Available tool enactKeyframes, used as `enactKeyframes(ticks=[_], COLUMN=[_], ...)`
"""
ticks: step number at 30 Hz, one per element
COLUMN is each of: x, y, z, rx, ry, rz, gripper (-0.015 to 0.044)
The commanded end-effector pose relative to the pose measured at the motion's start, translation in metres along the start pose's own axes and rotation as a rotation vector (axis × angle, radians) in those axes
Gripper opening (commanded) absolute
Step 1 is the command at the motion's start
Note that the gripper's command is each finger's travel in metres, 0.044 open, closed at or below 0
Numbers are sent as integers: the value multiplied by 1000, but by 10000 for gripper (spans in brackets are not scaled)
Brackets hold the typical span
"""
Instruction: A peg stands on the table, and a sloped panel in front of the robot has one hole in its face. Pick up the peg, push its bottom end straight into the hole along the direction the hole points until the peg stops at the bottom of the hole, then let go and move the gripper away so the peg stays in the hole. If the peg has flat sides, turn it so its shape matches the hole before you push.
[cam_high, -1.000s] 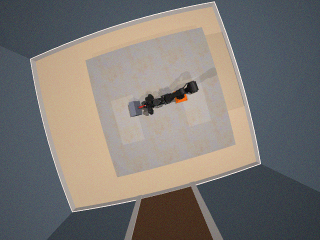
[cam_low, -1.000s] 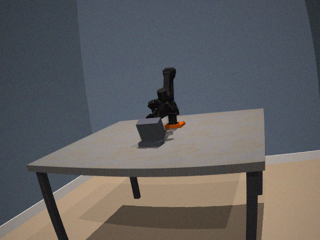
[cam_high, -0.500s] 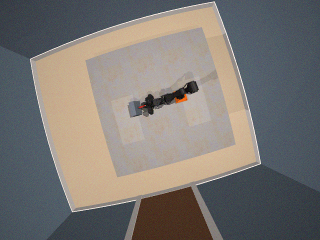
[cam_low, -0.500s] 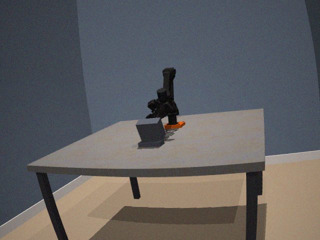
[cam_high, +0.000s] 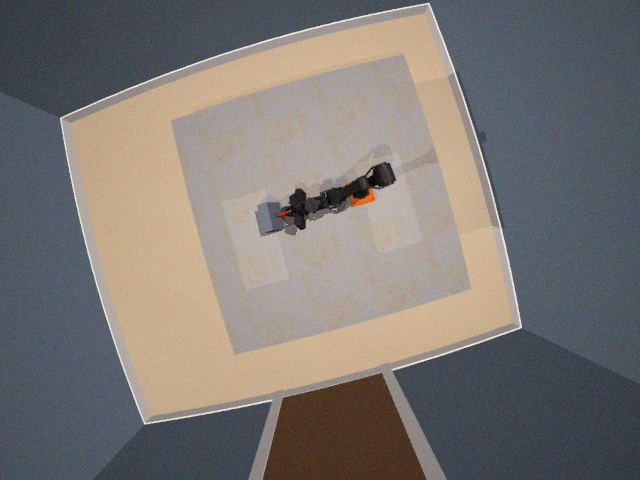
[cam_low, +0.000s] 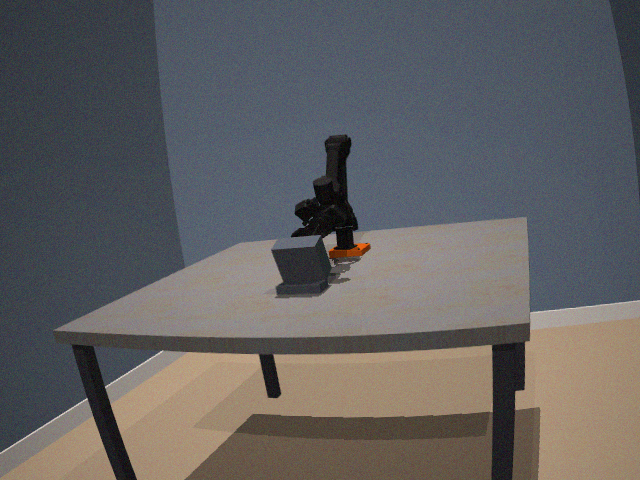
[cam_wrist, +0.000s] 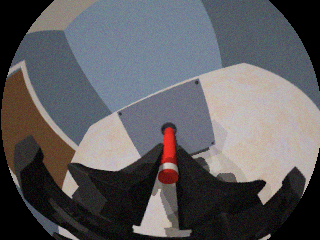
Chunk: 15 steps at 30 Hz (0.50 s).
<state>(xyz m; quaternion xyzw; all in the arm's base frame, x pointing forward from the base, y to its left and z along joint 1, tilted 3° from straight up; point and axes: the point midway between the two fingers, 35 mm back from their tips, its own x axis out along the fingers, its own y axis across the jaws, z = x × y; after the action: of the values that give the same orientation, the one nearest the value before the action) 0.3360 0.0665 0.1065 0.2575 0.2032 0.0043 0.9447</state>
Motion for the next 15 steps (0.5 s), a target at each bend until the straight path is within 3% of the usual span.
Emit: enactKeyframes(ticks=[1, 15], x=[2, 9], y=[2, 2], z=[2, 2], rx=[1, 1], ry=[-5, -6], rz=[4, 4], gripper=[0, 0])
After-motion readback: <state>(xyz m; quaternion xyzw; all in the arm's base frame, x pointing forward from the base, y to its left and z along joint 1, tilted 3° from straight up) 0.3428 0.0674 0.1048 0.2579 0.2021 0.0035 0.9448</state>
